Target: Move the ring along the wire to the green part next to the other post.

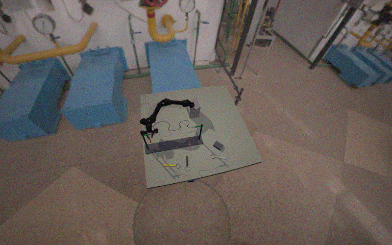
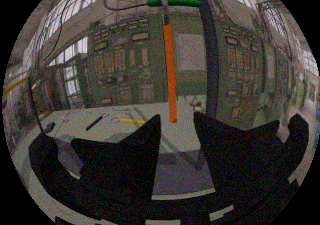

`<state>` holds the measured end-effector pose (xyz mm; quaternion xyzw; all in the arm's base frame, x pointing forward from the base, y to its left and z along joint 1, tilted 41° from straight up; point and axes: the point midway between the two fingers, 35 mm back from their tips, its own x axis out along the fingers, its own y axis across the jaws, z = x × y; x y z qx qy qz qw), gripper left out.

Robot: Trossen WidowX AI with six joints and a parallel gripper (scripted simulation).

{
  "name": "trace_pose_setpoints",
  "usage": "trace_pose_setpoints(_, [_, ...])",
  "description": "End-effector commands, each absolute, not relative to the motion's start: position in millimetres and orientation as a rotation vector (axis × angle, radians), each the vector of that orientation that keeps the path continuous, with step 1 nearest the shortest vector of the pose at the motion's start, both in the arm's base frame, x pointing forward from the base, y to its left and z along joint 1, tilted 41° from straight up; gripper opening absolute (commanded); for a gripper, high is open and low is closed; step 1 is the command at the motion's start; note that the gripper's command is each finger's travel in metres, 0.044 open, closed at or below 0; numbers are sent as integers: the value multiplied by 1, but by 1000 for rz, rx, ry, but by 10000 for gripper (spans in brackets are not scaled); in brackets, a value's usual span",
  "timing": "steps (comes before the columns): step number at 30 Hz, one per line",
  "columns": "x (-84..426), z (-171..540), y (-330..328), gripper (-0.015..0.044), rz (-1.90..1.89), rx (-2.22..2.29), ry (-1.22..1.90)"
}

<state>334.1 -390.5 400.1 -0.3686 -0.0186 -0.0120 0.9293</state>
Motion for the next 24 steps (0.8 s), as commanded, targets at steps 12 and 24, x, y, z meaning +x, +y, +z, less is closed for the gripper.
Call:
trace_pose_setpoints(12, [359,401,-393,160,-28,-756,-38])
trace_pose_setpoints(24, [378,401,-392,160,-29,-756,-39])
